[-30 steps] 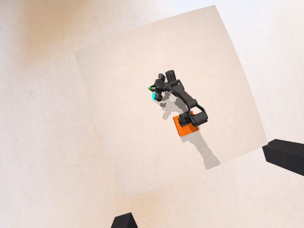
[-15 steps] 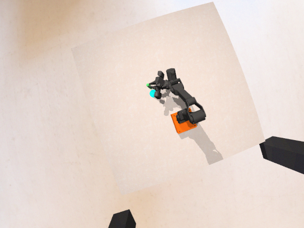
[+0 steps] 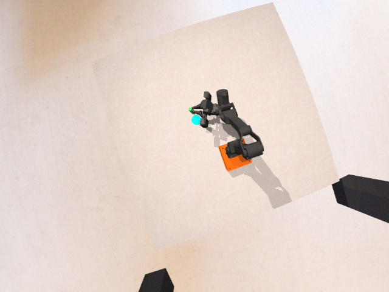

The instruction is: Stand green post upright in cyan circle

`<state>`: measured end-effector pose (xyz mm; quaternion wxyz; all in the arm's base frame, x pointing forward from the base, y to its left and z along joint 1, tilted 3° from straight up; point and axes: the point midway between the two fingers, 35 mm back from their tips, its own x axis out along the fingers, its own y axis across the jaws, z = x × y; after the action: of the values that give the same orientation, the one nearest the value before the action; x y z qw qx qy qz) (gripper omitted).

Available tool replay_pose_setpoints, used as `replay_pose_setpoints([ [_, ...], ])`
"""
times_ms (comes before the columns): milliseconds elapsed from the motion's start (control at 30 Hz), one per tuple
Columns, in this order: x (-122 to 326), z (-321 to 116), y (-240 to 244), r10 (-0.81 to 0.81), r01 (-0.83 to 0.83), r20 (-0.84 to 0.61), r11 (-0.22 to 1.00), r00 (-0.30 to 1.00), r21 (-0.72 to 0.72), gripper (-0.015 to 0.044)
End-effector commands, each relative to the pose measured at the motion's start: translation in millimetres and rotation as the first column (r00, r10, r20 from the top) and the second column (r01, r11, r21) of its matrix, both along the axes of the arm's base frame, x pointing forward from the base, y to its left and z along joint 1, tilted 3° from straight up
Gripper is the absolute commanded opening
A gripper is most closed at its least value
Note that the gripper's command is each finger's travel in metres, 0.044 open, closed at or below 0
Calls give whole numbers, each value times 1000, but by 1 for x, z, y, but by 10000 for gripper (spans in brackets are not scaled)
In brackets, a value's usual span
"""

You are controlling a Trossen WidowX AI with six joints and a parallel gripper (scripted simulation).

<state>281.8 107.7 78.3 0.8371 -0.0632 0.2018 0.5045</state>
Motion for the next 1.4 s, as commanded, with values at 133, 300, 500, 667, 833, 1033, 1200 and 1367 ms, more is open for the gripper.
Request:
replay_pose_setpoints([
  [133, -7, 1, -2, 10, -11, 30, 999, 999, 33, 23],
  [300, -10, 3, -4, 14, -17, 54, 998, 998, 53, 23],
  [500, -14, 5, -6, 19, -25, 82, 997, 996, 77, 23],
  [667, -18, 6, -8, 23, -33, 107, 995, 994, 95, 23],
  [833, -22, 8, -9, 27, -42, 131, 993, 991, 112, 23],
  [1033, -27, 10, -11, 33, -54, 160, 990, 987, 131, 23],
  [1200, -32, 12, -13, 37, -65, 185, 987, 982, 146, 23],
  [1367, -36, 14, -14, 42, -76, 210, 984, 977, 159, 23],
])
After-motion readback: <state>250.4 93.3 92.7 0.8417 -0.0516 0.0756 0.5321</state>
